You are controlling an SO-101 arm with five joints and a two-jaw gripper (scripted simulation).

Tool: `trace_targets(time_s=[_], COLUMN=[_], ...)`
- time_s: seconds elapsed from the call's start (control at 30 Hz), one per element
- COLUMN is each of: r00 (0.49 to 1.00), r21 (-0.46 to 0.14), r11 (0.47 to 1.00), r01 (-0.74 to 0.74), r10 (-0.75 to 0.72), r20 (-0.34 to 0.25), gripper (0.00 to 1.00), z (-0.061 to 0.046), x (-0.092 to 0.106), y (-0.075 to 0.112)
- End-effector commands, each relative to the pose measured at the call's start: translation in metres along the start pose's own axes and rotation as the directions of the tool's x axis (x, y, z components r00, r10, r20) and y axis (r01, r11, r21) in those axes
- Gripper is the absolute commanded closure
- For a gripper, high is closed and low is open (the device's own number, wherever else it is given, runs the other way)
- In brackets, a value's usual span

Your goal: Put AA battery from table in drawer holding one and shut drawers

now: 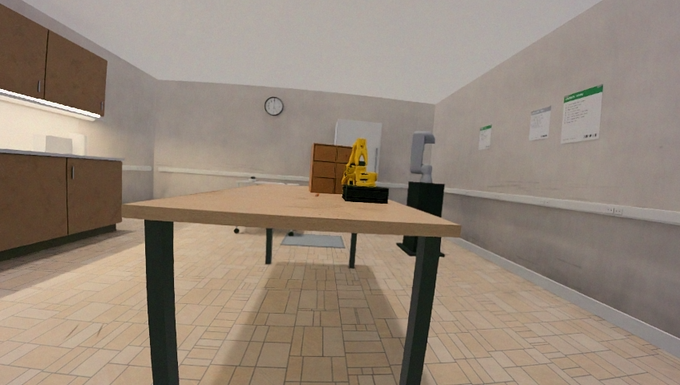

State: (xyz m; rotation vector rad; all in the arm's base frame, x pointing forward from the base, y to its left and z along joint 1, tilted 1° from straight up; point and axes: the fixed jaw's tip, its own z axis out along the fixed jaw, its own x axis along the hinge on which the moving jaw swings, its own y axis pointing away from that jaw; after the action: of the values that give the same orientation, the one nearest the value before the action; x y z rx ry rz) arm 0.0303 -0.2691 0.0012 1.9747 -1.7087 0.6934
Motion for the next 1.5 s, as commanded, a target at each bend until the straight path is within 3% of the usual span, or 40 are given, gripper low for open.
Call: trace_targets(time_s=[0.0, 0.33, 0.67, 1.17, 1.23, 1.47], r00=[1.0, 1.0, 1.0, 0.998, 0.998, 0.995], r21=[0.001, 0.001, 0.001, 0.005, 0.005, 0.006], r11=[1.0, 1.0, 1.0, 1.0, 1.0, 0.999], r01=[-0.017, -0.03, -0.03, -0.031, -0.031, -0.032], r10=[0.017, 0.03, 0.03, 0.031, 0.031, 0.031], r20=[0.0, -0.002, -0.002, 0.063, 0.063, 0.092], gripper=[0.79, 0.79, 0.79, 0.79, 0.79, 0.79], z=[-0.01, -0.026, -0.026, -0.078, -0.078, -0.099], x=[-0.001, -0.003, -0.003, -0.016, -0.016, -0.03], y=[0.0, 0.0, 0.0, -0.002, -0.002, -0.003])
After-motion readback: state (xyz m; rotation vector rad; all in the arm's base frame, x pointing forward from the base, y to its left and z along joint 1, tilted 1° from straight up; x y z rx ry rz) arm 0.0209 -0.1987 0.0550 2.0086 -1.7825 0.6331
